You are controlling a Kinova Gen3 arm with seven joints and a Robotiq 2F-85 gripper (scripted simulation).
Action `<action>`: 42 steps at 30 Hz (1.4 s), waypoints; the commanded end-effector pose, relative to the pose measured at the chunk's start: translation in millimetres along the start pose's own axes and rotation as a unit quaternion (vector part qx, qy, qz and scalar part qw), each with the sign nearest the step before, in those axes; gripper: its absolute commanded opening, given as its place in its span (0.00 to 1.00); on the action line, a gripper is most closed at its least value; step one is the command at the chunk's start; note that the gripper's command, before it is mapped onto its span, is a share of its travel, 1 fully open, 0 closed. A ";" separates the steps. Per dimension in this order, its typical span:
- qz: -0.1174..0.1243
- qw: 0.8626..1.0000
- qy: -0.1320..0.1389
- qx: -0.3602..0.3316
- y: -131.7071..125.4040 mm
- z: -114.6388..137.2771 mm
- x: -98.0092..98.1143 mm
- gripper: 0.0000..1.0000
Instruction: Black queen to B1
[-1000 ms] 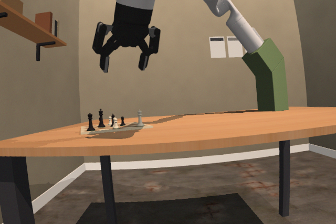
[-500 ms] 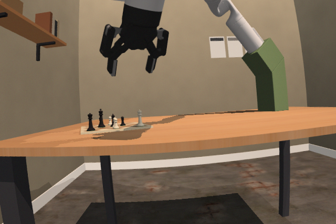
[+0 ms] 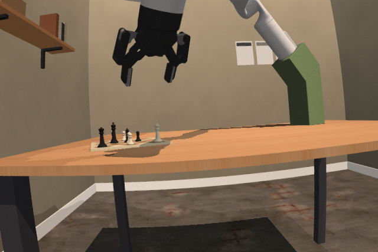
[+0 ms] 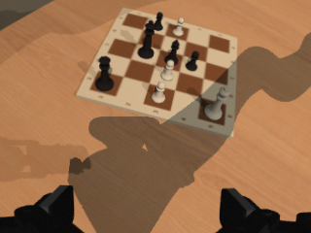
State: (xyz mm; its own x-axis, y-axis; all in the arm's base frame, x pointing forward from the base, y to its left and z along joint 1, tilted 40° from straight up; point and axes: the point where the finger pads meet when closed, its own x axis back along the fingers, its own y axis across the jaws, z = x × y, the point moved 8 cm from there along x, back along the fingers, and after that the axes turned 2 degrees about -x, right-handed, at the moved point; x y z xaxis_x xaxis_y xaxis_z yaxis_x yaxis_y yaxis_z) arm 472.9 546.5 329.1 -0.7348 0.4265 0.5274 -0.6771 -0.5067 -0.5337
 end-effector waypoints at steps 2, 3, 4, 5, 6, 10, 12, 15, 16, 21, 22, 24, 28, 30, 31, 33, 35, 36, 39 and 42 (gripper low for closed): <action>0.001 1.000 -0.001 -0.001 -0.6 0.7 1.4 1.00; 0.001 1.000 -0.001 -0.001 -0.6 0.7 1.4 1.00; 0.001 1.000 -0.001 -0.001 -0.6 0.7 1.4 1.00; 0.001 1.000 -0.001 -0.001 -0.6 0.7 1.4 1.00; 0.001 1.000 -0.001 -0.001 -0.6 0.7 1.4 1.00; 0.001 1.000 -0.001 -0.001 -0.6 0.7 1.4 1.00; 0.001 1.000 -0.001 -0.001 -0.6 0.7 1.4 1.00; 0.001 1.000 -0.001 -0.001 -0.6 0.7 1.4 1.00; 0.001 1.000 -0.001 -0.001 -0.6 0.7 1.4 1.00; 0.001 1.000 -0.001 -0.001 -0.6 0.7 1.4 1.00; 0.001 1.000 -0.001 -0.001 -0.6 0.7 1.4 1.00; 0.001 1.000 -0.001 -0.001 -0.6 0.7 1.4 1.00; 0.001 1.000 -0.001 -0.001 -0.6 0.7 1.4 1.00; 0.001 1.000 -0.001 -0.001 -0.6 0.7 1.4 1.00; 0.001 1.000 -0.001 -0.001 -0.6 0.7 1.4 1.00; 0.001 1.000 -0.001 -0.001 -0.6 0.7 1.4 1.00; 0.001 1.000 0.000 -0.001 -0.6 1.3 2.3 1.00; 0.001 1.000 0.000 -0.001 -0.5 2.1 3.4 1.00; 0.000 1.000 0.000 -0.001 -0.3 4.5 6.7 1.00; 0.000 1.000 0.000 -0.001 0.0 7.8 11.2 1.00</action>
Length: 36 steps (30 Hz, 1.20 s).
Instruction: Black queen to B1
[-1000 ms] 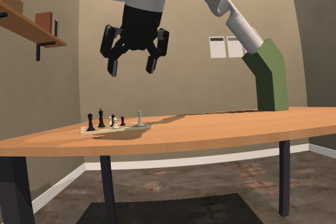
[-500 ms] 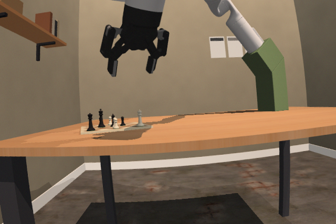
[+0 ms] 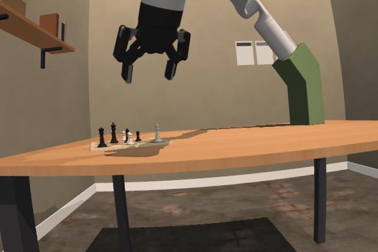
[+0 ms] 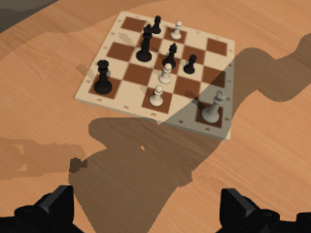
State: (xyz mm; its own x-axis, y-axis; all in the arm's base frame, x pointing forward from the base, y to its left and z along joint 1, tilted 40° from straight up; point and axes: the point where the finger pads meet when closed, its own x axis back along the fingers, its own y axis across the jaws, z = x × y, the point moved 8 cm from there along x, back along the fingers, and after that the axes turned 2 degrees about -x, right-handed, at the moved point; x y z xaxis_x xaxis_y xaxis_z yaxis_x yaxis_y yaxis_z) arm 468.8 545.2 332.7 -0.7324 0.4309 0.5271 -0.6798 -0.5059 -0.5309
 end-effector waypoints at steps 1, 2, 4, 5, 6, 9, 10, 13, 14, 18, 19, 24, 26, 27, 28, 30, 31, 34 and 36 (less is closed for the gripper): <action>0.002 1.000 -0.002 -0.001 -1.2 6.9 10.0 1.00; 0.002 1.000 -0.002 -0.001 -0.9 9.7 13.8 1.00; 0.002 1.000 -0.002 -0.001 -0.2 16.6 23.2 1.00; 0.002 1.000 -0.002 -0.001 0.2 20.8 28.8 1.00; 0.002 1.000 -0.002 -0.001 0.7 25.3 35.1 1.00; 0.002 1.000 -0.002 -0.001 2.1 38.5 53.0 1.00; 0.002 1.000 -0.002 -0.001 2.4 42.1 57.9 1.00; 0.002 1.000 -0.002 -0.001 3.2 49.0 67.3 1.00; 0.002 1.000 -0.002 -0.001 3.2 49.0 67.3 1.00; 0.002 1.000 -0.002 -0.001 3.3 50.3 69.0 1.00; 0.002 1.000 -0.002 -0.001 3.3 50.3 69.0 1.00; 0.000 1.000 -0.003 -0.003 3.0 49.4 64.2 1.00; -0.002 1.000 -0.008 -0.007 0.8 51.3 59.3 1.00; -0.003 1.000 -0.012 -0.011 -0.8 52.8 55.5 1.00; -0.005 1.000 -0.017 -0.015 -2.8 54.7 50.8 1.00; -0.010 0.999 -0.030 -0.028 -7.7 59.8 38.5 1.00; -0.010 0.999 -0.030 -0.028 -7.7 59.8 38.5 1.00; -0.016 0.998 -0.047 -0.046 -13.5 66.7 23.0 1.00; -0.024 0.995 -0.069 -0.069 -19.6 75.6 5.0 1.00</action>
State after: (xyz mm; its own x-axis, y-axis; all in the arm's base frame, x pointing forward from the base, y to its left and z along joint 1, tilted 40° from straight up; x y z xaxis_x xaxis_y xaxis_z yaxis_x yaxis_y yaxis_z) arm 456.3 524.3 385.7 -0.7027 0.3490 0.6200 -0.7086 -0.4220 -0.5655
